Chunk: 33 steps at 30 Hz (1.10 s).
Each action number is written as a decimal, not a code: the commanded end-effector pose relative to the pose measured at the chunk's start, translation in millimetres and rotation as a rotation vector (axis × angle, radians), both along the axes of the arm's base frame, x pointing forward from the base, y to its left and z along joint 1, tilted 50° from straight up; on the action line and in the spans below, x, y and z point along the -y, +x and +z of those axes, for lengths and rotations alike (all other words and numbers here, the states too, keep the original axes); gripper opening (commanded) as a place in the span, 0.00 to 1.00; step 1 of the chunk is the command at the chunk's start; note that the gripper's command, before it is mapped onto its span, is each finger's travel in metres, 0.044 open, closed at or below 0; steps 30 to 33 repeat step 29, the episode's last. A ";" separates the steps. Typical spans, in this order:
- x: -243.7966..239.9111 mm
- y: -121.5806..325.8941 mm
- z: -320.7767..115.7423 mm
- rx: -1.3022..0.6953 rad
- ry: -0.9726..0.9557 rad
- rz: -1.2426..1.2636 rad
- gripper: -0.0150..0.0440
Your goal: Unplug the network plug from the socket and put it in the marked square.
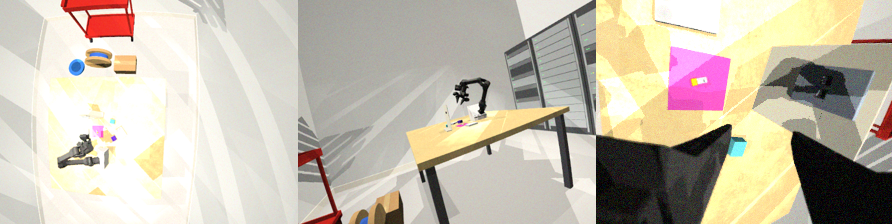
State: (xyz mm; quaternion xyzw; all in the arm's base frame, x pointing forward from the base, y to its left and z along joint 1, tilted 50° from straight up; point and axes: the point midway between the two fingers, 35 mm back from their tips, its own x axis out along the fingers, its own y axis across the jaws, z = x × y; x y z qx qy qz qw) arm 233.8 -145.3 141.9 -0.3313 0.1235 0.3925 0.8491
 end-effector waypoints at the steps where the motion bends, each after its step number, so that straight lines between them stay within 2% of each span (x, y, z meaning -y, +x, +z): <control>1: 1.2 -0.6 0.6 -0.001 -0.002 0.003 0.79; 6: 1.2 -0.6 0.6 -0.001 -0.002 0.003 1.00; 33: 1.2 -0.6 0.6 -0.001 -0.002 0.003 1.00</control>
